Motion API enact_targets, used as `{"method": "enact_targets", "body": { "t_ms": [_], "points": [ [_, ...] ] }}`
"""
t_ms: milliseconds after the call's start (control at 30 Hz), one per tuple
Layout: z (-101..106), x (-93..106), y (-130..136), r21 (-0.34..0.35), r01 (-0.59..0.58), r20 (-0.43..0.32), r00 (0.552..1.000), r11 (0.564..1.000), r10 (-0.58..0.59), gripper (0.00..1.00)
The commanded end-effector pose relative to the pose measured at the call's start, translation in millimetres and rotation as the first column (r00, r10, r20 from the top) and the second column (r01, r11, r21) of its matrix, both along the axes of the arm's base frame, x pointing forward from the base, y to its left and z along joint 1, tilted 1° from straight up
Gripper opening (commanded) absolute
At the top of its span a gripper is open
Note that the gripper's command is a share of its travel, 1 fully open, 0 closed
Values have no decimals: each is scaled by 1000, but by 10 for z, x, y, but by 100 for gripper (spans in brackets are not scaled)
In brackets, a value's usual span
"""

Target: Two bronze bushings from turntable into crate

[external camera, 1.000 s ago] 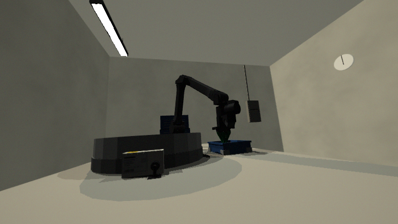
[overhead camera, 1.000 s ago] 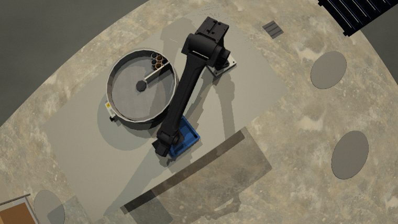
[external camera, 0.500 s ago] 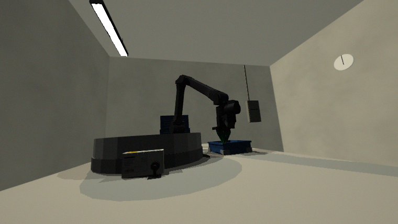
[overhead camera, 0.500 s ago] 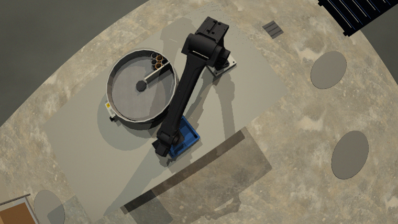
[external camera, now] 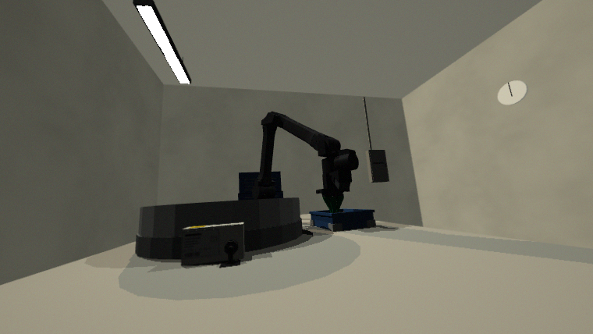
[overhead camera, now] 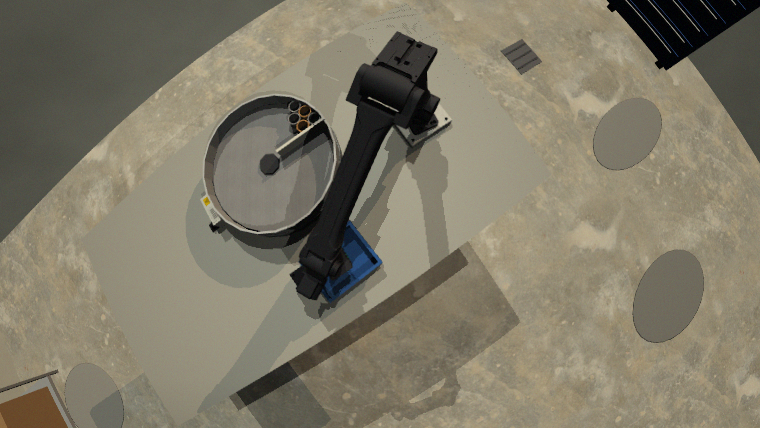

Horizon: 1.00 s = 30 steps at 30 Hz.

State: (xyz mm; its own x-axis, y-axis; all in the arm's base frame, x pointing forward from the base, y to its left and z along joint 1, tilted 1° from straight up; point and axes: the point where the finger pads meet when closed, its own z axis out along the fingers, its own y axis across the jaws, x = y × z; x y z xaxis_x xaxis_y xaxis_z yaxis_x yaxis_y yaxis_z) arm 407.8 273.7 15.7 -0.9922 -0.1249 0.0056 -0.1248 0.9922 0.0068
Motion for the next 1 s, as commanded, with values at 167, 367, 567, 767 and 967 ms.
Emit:
{"method": "enact_targets", "body": {
  "t_ms": [167, 367, 567, 767, 967],
  "points": [
    [39, 61, 75, 16, 0, 30, 1000, 1000, -1, 19],
    [39, 61, 75, 16, 1, 30, 1000, 1000, -1, 19],
    [39, 61, 75, 16, 1, 30, 1000, 1000, -1, 19],
    [39, 61, 75, 16, 1, 30, 1000, 1000, -1, 19],
    [39, 61, 75, 16, 1, 30, 1000, 1000, -1, 19]
  ]
}}
